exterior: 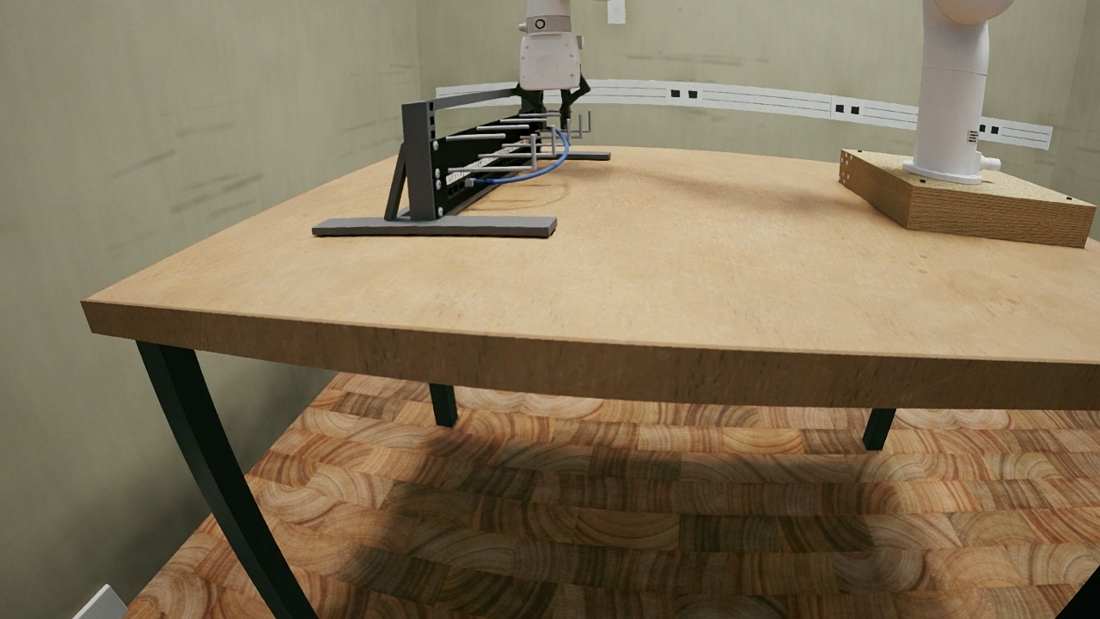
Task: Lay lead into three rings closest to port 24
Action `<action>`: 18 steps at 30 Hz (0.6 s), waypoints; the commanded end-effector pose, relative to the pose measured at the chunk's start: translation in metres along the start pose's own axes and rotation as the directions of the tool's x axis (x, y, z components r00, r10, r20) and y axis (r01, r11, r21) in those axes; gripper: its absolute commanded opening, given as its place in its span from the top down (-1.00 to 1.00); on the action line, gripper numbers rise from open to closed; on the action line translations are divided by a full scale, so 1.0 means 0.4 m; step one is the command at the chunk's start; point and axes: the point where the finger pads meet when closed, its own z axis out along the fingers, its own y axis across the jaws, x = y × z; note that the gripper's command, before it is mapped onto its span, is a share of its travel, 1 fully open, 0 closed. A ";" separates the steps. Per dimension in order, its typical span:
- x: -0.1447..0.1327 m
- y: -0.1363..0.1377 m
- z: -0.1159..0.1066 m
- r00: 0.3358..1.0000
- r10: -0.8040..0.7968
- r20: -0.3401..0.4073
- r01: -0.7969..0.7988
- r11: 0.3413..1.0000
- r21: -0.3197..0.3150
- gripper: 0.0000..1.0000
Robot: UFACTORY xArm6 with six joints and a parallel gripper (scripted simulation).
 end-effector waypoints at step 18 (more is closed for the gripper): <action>0.001 -0.004 -0.127 1.000 0.000 -0.001 0.000 1.000 0.006 0.33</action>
